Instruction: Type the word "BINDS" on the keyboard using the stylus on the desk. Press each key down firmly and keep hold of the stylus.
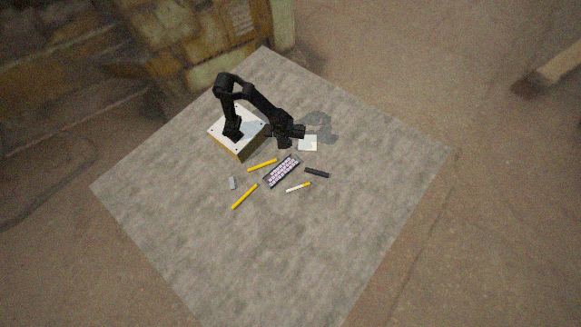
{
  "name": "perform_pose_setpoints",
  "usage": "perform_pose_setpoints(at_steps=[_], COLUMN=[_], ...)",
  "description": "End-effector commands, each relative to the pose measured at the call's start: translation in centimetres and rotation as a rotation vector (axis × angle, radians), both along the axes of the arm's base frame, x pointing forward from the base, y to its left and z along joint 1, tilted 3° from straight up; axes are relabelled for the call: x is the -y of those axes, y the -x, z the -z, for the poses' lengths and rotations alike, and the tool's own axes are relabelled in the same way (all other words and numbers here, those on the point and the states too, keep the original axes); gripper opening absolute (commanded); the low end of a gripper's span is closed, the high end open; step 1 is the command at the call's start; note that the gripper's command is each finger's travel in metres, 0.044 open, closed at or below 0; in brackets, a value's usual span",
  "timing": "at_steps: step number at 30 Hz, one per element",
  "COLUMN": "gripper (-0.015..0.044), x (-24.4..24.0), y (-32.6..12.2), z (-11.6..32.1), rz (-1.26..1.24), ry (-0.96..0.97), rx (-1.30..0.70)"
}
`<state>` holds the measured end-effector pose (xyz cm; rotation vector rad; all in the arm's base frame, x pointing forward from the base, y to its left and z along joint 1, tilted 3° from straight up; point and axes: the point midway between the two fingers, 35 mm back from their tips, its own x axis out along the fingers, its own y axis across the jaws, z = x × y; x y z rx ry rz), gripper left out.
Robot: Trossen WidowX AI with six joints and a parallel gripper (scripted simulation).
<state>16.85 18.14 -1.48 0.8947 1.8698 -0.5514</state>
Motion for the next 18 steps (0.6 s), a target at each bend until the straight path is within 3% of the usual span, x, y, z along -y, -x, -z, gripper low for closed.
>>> perform_pose_setpoints(at_steps=[1, 18], gripper=[0.015, 0.015], x=[0.0, 0.1], y=[0.1, 0.0], z=[0.0, 1.6], rz=[0.019, 0.019], ry=[-0.007, -0.007], rx=[-0.009, -0.009])
